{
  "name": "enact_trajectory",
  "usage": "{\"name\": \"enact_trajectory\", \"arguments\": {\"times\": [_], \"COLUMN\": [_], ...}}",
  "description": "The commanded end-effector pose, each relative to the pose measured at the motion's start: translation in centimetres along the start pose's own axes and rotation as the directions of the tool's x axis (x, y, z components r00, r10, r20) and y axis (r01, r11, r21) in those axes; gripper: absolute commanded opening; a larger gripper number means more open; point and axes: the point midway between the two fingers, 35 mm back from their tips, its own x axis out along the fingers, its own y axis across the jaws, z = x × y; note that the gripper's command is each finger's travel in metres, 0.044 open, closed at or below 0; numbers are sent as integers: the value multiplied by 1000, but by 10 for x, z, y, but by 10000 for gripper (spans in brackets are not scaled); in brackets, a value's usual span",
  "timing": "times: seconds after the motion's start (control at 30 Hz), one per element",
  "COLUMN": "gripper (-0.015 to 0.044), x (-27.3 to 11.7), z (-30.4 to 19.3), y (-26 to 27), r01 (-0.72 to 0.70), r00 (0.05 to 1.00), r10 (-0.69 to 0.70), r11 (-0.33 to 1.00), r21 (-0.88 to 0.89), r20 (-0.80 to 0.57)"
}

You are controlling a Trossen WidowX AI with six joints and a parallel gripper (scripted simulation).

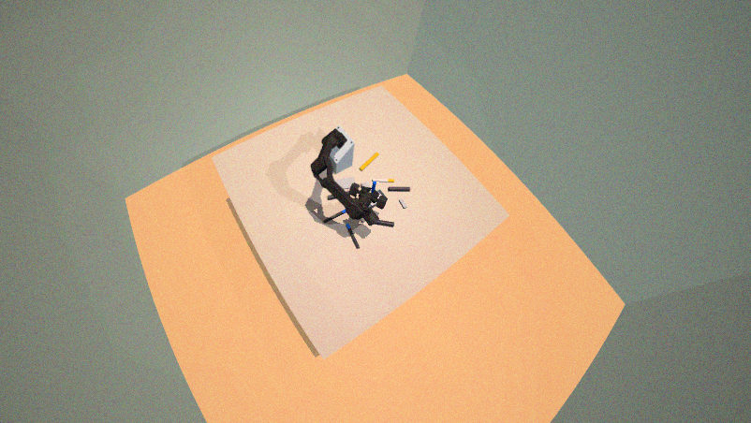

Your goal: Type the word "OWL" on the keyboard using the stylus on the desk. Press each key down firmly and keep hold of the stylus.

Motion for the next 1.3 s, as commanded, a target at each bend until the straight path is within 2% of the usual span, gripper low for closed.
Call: {"name": "enact_trajectory", "arguments": {"times": [0.0, 0.2, 0.3, 0.33, 1.27], "gripper": [0, 0, 79, 81, 81], "x": [1, 1, 0, 0, 5], "z": [1, 1, 2, 3, 13], "y": [0, 0, 1, 2, 2], "r01": [2, 2, 1, 1, 1], "r00": [1000, 1000, 1000, 1000, 1000], "r10": [-2, -2, -1, -1, -1], "r11": [1000, 1000, 1000, 1000, 1000], "r21": [-3, -3, -3, -3, -3], "r20": [3, 3, 3, 3, 4]}}
